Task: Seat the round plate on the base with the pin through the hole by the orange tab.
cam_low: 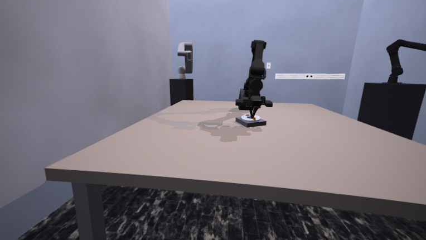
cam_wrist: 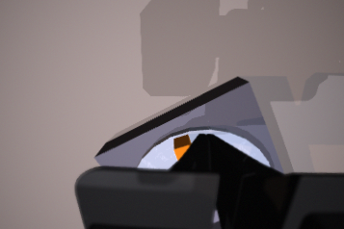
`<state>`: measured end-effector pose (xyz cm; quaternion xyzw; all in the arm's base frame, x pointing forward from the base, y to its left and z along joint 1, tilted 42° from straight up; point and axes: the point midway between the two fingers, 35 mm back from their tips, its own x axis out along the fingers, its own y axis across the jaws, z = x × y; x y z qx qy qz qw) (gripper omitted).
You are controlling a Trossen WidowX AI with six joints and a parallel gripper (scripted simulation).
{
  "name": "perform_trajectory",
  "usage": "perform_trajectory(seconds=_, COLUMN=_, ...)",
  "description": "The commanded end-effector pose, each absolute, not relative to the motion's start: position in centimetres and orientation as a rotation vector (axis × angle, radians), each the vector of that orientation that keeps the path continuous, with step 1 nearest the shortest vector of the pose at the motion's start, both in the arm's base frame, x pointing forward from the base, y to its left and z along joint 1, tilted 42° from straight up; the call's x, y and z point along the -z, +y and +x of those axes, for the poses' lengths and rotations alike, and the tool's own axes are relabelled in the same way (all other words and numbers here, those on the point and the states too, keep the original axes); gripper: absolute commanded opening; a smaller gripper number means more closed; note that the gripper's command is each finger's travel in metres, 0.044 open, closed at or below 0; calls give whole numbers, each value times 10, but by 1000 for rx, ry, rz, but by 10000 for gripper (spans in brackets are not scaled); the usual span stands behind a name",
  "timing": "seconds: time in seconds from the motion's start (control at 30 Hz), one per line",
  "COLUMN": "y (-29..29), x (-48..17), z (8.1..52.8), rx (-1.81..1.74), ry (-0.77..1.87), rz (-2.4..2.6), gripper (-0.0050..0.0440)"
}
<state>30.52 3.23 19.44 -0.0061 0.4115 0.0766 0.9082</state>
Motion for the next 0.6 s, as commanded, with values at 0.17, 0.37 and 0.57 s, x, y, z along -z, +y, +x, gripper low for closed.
perform_trajectory(seconds=0.17, y=40, x=-201, z=302, rx=-172, ry=822, rz=-9, gripper=-50)
perform_trajectory(seconds=0.37, y=44, x=-200, z=301, rx=-169, ry=821, rz=-10, gripper=-50)
perform_trajectory(seconds=0.57, y=48, x=-199, z=299, rx=-170, ry=821, rz=-9, gripper=-50)
